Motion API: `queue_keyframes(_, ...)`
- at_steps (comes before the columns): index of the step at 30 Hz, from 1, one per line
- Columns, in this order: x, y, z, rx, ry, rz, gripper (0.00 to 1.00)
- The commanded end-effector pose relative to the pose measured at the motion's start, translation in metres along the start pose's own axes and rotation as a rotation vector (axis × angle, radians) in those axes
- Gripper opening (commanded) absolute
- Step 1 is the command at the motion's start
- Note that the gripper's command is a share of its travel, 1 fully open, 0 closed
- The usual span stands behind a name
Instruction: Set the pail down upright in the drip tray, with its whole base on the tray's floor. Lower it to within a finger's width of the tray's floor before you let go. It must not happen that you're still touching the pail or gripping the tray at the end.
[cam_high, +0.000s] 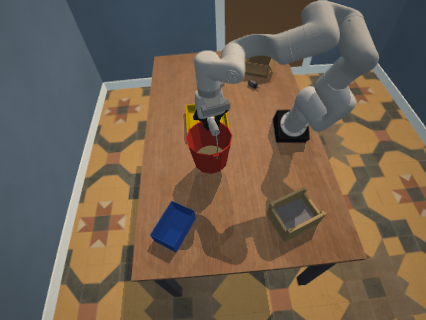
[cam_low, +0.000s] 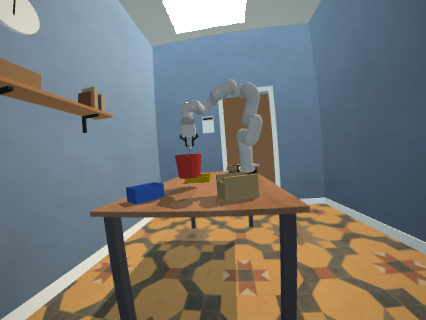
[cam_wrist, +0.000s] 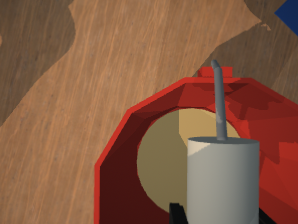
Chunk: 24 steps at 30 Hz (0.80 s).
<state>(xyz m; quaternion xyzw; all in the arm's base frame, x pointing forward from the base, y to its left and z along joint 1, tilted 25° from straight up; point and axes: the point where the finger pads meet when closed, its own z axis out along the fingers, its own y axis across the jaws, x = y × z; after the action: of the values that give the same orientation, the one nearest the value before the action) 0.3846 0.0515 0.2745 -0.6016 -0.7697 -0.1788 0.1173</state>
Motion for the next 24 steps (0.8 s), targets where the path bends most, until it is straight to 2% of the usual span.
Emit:
queue_keyframes(1,0.0,0.001,-0.007,-0.005,-0.001,0.0,0.0)
queue_keyframes(24,0.0,0.001,-0.019,-0.005,-0.001,0.0,0.0)
